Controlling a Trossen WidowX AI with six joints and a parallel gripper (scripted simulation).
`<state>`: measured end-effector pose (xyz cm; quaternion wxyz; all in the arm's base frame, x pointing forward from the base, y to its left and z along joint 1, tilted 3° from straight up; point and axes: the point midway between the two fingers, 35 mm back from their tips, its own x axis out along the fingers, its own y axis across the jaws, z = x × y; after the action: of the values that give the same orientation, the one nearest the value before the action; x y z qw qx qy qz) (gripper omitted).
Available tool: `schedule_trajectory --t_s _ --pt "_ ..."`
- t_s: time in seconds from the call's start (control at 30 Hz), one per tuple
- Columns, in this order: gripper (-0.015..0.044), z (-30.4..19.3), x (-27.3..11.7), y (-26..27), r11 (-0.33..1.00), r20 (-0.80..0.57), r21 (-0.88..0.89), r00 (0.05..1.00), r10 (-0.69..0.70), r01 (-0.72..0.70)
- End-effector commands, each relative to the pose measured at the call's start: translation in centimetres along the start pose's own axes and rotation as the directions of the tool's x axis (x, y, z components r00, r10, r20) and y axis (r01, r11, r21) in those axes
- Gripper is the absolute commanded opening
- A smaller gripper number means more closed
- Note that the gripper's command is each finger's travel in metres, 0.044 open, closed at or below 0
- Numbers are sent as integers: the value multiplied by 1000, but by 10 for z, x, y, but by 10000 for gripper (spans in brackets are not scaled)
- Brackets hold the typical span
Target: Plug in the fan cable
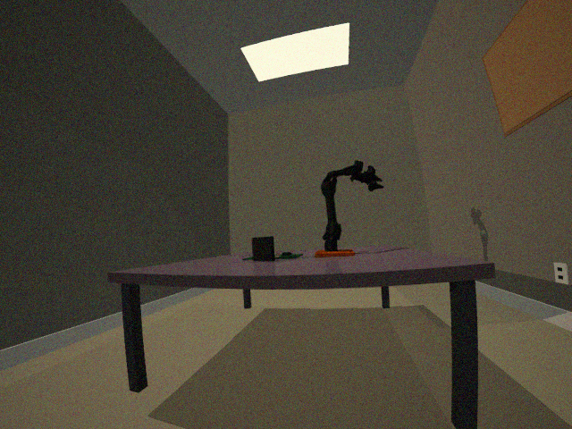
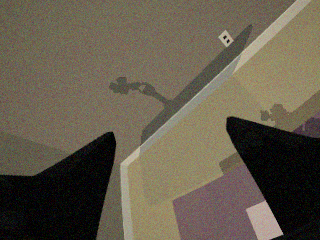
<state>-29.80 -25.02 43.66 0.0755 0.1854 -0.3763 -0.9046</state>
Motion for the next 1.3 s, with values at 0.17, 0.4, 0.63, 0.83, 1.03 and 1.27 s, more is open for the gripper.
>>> schedule_trajectory --t_s 0.17,0.4,0.63,0.83,1.03,1.27 --pt "387 -5 -1 2 1000 -14 -5 1000 5 -5" --pt "210 -95 -32 22 992 -249 -82 966 75 -98" --pt "210 -202 -94 25 970 -526 -145 845 91 -195" --pt "210 -279 -166 7 935 -720 -209 693 51 -286" --pt "210 -329 -240 -25 877 -846 -272 533 -21 -397" --pt "210 -367 -321 -79 826 -913 -329 376 -156 -457"
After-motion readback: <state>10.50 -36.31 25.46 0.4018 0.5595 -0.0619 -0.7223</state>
